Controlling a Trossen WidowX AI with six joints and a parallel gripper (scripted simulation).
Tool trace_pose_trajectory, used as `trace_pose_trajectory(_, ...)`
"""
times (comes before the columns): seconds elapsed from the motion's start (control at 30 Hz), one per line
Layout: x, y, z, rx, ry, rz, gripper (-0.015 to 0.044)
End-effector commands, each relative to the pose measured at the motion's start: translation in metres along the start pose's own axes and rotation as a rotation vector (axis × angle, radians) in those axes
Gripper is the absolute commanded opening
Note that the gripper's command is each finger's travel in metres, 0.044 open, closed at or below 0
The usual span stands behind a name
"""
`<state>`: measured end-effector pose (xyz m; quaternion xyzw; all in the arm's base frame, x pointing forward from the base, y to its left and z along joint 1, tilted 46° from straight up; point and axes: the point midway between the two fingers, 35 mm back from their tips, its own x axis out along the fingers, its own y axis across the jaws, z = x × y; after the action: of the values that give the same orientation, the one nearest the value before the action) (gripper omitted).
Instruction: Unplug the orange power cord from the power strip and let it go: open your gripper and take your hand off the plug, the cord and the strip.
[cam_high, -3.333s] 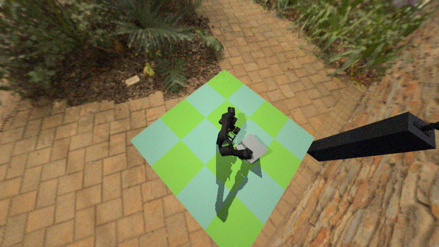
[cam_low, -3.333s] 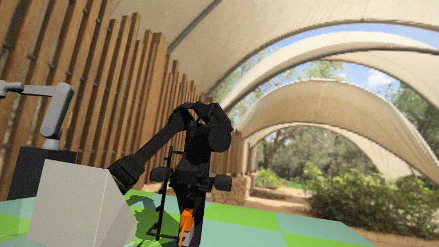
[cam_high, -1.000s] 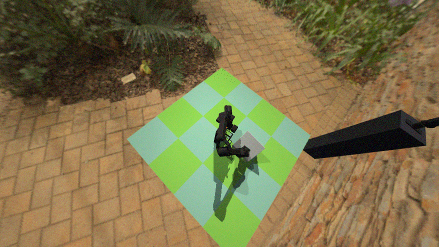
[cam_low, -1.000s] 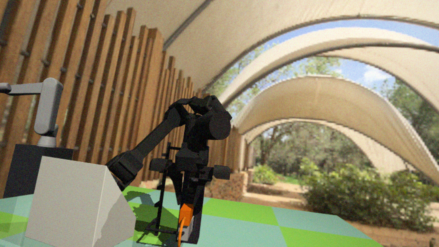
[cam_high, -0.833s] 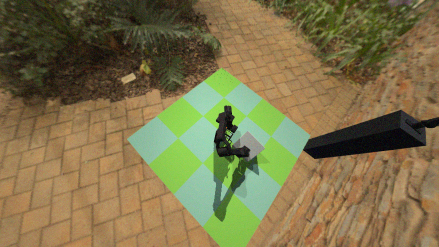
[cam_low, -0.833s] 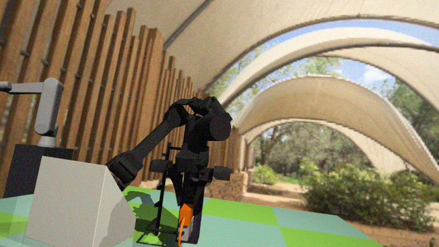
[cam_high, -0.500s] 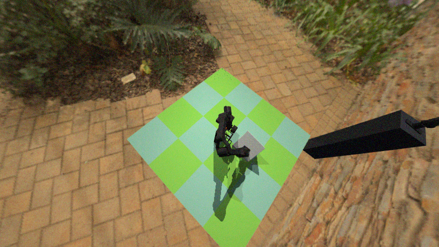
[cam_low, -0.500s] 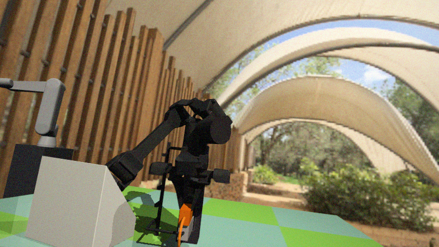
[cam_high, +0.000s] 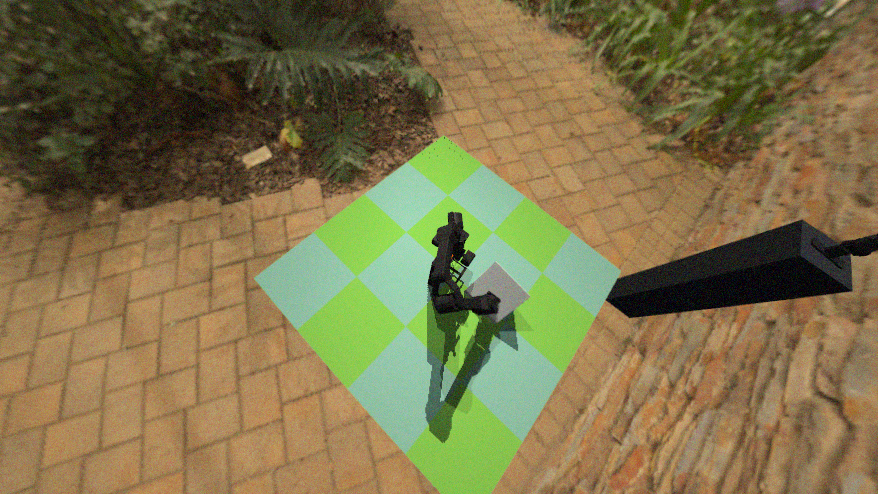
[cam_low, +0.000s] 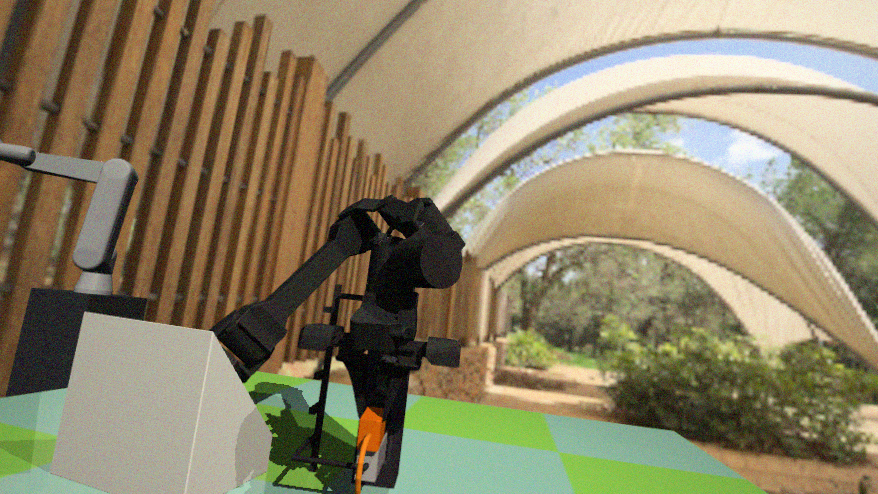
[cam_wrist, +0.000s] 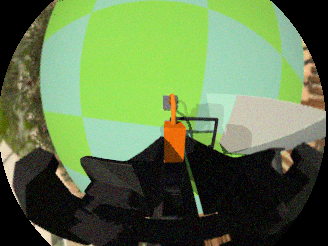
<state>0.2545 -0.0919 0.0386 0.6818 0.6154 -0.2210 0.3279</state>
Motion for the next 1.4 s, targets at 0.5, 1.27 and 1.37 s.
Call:
trace_pose_trajectory(0.5, -0.003, 0.002, 0.033, 0.0, -0.008, 0.004, 0.0)
trace_pose_trajectory(1.27, -0.006, 0.004, 0.054, 0.0, -0.009, 0.008, 0.044)
trace_pose_trajectory(1.37, -0.011, 0.003, 0.081, -0.001, -0.01, 0.008, 0.044)
